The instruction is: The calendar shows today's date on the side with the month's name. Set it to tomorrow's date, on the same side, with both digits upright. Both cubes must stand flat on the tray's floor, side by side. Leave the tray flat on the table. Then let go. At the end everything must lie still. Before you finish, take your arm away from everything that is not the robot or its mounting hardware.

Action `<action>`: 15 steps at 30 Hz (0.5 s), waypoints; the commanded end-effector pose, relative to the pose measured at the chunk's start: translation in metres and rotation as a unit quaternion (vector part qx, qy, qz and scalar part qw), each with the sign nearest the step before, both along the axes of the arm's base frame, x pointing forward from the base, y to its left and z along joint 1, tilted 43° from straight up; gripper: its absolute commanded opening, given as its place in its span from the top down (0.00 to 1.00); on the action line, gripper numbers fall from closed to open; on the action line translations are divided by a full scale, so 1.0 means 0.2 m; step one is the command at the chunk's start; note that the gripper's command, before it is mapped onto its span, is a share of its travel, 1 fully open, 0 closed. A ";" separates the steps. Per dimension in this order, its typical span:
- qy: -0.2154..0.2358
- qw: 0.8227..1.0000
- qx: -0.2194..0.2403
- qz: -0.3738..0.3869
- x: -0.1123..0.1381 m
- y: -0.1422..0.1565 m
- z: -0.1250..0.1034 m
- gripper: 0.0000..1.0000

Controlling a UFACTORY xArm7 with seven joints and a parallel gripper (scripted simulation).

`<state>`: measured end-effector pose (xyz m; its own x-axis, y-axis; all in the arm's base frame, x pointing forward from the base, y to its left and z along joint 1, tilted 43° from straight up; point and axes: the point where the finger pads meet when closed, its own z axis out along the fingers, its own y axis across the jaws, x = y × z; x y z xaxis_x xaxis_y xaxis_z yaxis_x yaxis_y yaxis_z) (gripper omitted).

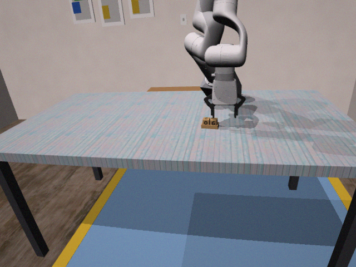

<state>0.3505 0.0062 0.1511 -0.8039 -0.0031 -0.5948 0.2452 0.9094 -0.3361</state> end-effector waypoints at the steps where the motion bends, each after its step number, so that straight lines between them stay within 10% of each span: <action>1: -0.001 1.000 0.004 -0.006 0.03 0.00 0.02 0.00; 15: -0.056 0.990 0.074 -0.102 0.14 -0.02 0.10 0.00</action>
